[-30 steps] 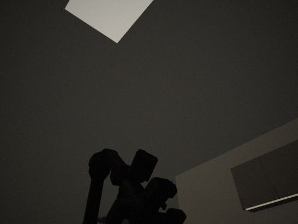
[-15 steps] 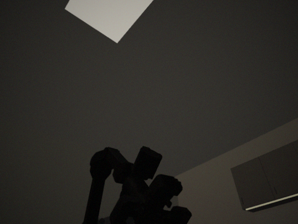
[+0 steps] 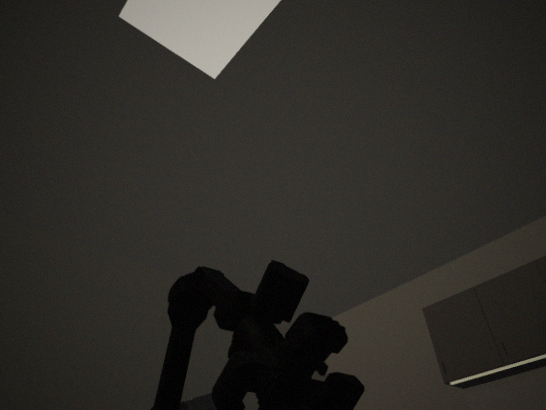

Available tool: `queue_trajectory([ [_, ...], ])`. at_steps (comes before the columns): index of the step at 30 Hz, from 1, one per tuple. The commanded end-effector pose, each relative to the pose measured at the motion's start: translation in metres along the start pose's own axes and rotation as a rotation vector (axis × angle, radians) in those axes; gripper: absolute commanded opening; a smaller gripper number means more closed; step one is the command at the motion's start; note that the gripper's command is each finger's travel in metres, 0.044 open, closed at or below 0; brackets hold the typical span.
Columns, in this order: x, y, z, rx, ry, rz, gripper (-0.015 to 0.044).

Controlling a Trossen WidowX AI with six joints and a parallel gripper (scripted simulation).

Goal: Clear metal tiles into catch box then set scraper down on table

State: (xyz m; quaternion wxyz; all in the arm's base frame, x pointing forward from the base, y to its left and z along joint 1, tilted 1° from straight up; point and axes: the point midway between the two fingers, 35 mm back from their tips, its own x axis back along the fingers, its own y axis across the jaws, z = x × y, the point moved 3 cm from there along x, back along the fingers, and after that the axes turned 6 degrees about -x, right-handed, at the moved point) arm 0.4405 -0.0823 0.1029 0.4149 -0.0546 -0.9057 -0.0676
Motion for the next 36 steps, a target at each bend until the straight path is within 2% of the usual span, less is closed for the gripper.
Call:
queue_trajectory([
  [1,-0.001,0.0,-0.011,-0.002,-0.018,0.002,0.0],
  [36,-0.031,0.005,-0.051,-0.002,-0.022,0.002,0.0],
])
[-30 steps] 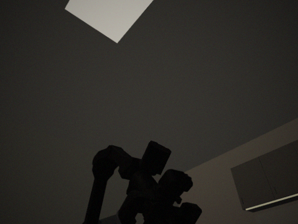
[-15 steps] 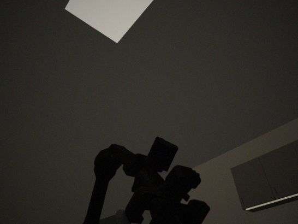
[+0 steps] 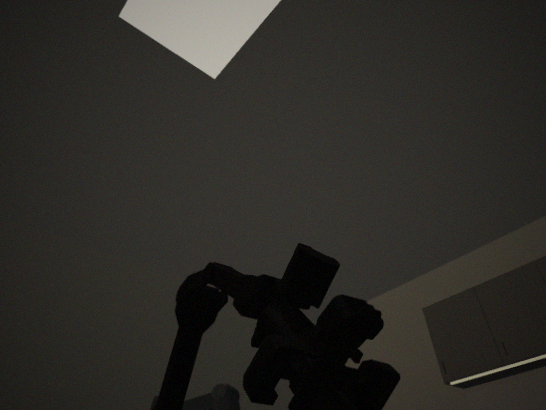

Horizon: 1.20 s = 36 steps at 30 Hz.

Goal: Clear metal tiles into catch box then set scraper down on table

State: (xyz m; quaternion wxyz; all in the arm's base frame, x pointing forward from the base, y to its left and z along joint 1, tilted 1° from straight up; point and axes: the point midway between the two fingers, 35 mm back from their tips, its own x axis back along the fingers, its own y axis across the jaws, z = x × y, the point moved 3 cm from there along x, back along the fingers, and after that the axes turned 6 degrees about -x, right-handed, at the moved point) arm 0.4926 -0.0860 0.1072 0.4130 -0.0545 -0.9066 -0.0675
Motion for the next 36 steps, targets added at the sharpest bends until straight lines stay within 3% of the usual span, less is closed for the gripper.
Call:
queue_trajectory([
  [1,-0.001,0.001,-0.01,-0.002,-0.018,0.002,0.0],
  [36,-0.016,0.003,-0.021,0.0,-0.007,0.0,0.0],
])
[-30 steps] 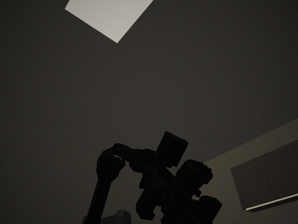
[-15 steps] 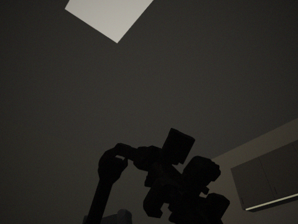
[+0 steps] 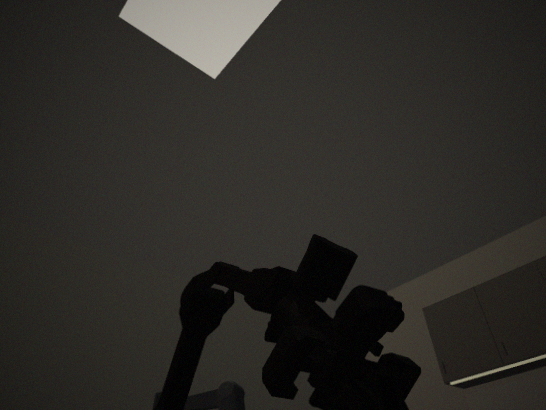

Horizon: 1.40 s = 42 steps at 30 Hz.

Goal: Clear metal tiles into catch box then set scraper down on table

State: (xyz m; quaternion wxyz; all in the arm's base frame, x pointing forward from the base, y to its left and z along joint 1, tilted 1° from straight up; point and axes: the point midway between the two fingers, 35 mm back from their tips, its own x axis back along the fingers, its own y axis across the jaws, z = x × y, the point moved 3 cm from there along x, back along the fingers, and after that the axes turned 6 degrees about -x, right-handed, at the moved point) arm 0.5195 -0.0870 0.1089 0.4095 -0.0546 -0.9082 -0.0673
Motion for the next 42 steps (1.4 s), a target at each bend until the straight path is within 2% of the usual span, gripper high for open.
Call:
queue_trajectory([
  [1,0.0,0.0,0.0,0.0,0.001,0.0,0.0],
  [42,0.033,-0.007,0.023,-0.001,-0.005,0.001,0.0],
])
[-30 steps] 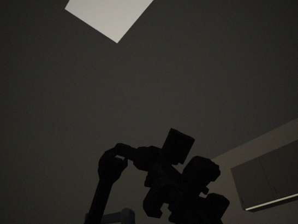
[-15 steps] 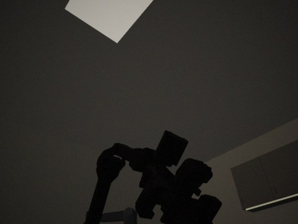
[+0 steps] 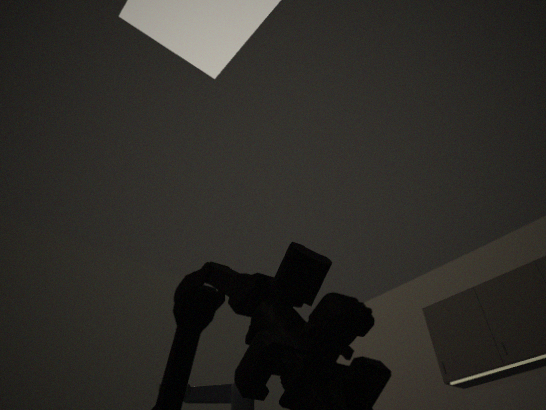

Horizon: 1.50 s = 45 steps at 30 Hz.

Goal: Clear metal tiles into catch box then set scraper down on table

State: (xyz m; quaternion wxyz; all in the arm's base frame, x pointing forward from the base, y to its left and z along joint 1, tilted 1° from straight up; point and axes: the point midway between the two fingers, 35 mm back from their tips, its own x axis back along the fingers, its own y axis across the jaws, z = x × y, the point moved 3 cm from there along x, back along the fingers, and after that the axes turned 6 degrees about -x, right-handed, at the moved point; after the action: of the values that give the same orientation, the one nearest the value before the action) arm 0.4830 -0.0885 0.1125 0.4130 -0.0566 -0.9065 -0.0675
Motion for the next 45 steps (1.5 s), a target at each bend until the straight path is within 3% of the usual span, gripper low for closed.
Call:
queue_trajectory([
  [1,0.007,0.0,0.0,0.001,-0.013,-0.003,0.0],
  [45,0.046,-0.009,0.042,0.001,-0.014,-0.003,0.0],
])
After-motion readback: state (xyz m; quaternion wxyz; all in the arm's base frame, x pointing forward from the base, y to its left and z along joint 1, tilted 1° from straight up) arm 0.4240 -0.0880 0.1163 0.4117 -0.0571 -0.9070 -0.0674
